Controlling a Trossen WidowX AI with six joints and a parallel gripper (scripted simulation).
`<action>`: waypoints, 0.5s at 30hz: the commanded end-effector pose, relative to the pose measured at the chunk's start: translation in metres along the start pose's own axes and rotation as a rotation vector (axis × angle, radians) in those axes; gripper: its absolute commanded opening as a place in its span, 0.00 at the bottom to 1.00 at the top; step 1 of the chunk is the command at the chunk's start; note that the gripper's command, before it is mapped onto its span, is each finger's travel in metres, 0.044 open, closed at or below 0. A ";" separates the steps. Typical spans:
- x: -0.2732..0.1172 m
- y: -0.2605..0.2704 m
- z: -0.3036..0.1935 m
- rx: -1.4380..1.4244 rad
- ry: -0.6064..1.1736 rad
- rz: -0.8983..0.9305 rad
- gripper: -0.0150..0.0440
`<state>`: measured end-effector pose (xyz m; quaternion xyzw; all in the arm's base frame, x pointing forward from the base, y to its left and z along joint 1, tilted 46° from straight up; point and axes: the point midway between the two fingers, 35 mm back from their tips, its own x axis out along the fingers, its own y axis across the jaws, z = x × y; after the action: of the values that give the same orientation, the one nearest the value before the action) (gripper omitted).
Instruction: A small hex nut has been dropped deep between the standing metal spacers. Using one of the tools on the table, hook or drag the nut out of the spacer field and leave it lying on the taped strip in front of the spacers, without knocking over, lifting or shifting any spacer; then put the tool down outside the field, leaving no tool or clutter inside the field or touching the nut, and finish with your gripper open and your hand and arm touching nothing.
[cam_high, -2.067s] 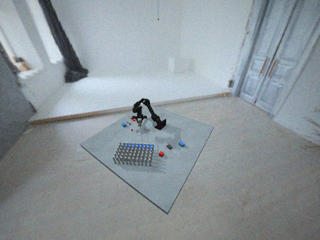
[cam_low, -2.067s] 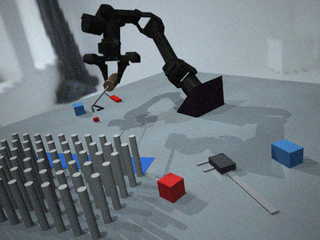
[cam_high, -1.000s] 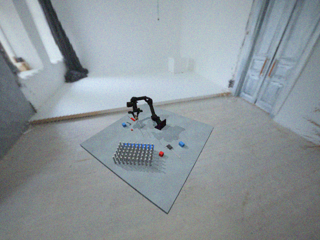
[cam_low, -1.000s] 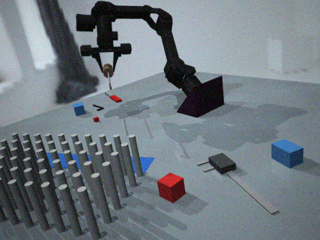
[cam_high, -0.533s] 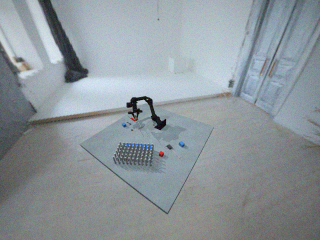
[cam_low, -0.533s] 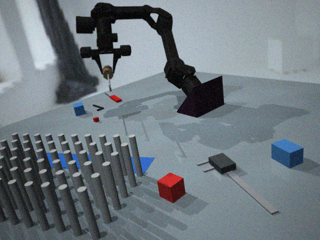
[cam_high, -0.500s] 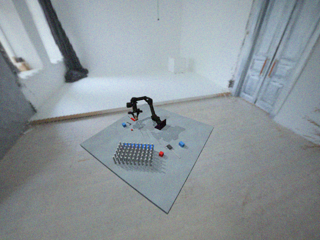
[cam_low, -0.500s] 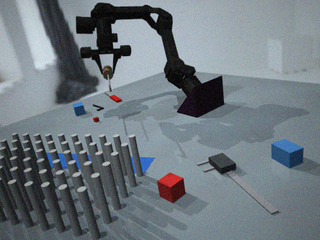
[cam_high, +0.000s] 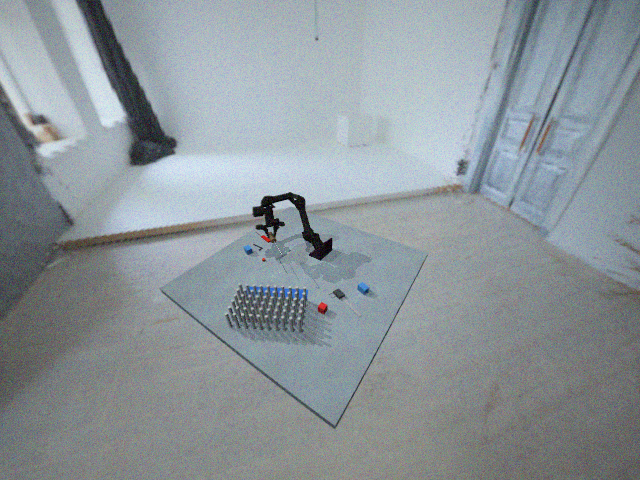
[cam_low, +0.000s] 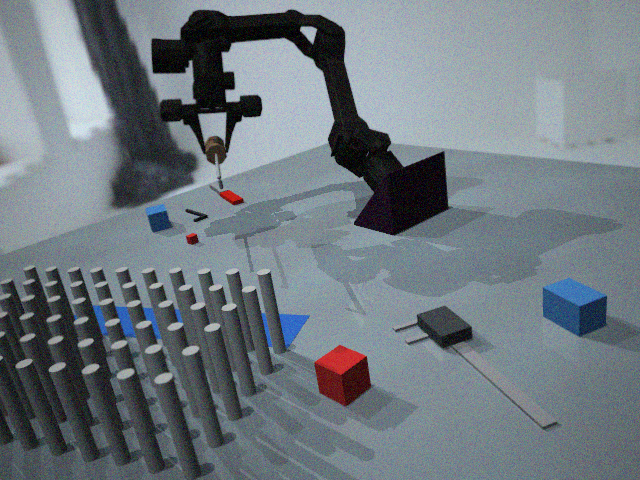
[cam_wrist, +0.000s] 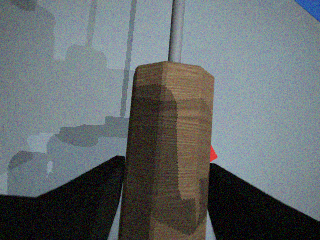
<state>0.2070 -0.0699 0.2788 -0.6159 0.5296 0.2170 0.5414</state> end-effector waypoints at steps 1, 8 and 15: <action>0.003 0.000 0.001 -0.003 -0.010 0.002 0.25; 0.008 -0.001 0.000 -0.002 -0.011 0.003 0.25; 0.012 -0.001 -0.001 -0.002 -0.012 0.005 0.25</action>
<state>0.2102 -0.0757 0.2725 -0.6145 0.5302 0.2181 0.5419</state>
